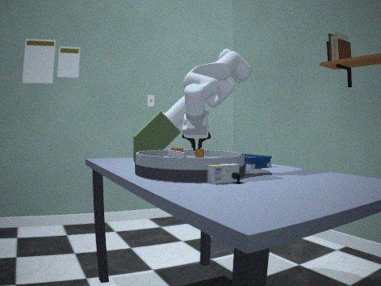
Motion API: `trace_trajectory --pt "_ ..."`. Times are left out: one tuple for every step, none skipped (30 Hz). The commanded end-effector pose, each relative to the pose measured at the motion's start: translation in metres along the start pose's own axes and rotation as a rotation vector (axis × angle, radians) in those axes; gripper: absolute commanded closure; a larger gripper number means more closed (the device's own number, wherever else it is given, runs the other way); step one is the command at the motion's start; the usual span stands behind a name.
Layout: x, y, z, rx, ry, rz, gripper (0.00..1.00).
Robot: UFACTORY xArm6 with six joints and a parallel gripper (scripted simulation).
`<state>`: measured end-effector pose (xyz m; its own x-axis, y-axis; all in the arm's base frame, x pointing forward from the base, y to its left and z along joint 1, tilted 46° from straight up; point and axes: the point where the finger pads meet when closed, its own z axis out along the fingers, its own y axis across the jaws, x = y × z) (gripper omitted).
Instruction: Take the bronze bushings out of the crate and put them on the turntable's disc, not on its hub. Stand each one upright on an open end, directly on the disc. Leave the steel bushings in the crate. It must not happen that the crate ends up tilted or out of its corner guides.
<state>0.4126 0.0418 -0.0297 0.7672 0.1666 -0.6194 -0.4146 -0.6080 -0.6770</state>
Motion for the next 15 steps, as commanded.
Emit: trace_trajectory --pt "0.0 0.0 -0.001 0.0 0.003 -0.001 0.83" --pt "0.0 0.0 -0.001 0.0 0.003 -0.001 0.83" --pt "0.0 0.0 -0.001 0.0 0.003 -0.001 0.83" --pt "0.0 0.0 -0.001 0.0 0.003 -0.001 0.83" --pt "0.0 0.0 -0.001 0.0 0.003 -0.001 0.83" --pt "0.0 0.0 -0.002 0.0 0.003 -0.001 0.83" --pt "0.0 0.0 -0.002 0.0 0.003 -0.001 0.83" --pt "0.0 0.0 -0.002 0.0 0.003 -0.001 0.83" --pt "0.0 0.0 -0.002 0.0 0.003 -0.001 0.83" --pt "-0.001 0.0 -0.003 0.0 0.003 -0.001 0.83" --pt "-0.003 0.0 -0.005 0.0 0.003 -0.001 0.83" --pt "-0.005 0.0 -0.008 0.0 0.003 -0.001 0.83" --pt "-0.008 0.0 -0.011 0.0 0.003 -0.001 0.83" --pt "-0.011 0.0 -0.015 0.0 0.003 -0.001 0.83" --pt "-0.014 0.0 -0.018 0.0 0.003 -0.001 0.83"
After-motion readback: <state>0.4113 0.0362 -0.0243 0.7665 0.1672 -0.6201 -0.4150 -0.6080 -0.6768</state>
